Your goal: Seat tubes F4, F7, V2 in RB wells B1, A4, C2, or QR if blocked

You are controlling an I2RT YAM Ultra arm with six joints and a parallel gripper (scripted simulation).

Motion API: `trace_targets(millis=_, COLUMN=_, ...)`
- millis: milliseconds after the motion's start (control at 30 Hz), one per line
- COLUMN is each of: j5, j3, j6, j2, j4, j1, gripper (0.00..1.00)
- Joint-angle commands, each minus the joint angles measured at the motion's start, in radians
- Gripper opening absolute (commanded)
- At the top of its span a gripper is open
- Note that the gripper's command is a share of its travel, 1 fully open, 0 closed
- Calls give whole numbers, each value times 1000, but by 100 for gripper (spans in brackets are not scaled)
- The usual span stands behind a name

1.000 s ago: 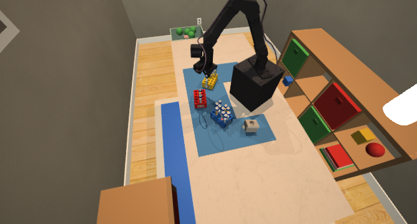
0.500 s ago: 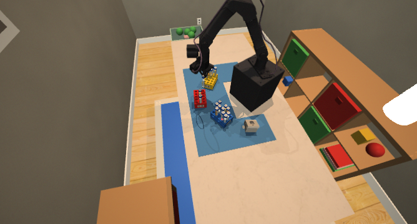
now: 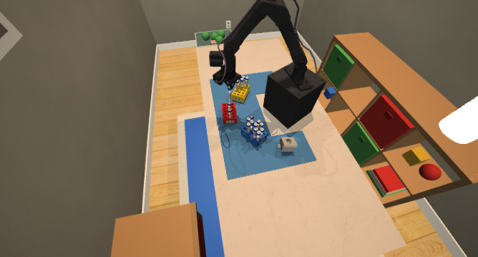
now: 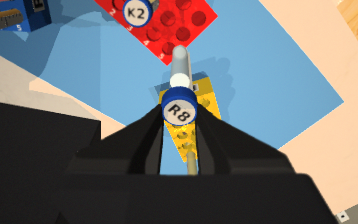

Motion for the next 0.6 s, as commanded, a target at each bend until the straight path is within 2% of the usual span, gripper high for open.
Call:
trace_targets(millis=0, j5=-7, j3=45, j6=9, j2=24, j4=-33, j1=15, gripper=0)
trace_targets(millis=200, j5=-7, j3=98, j6=10, j2=54, j4=-55, j1=17, gripper=0)
trace_targets(millis=567, j5=-2, j3=81, j6=4, j2=39, j4=-46, j1=7, gripper=0)
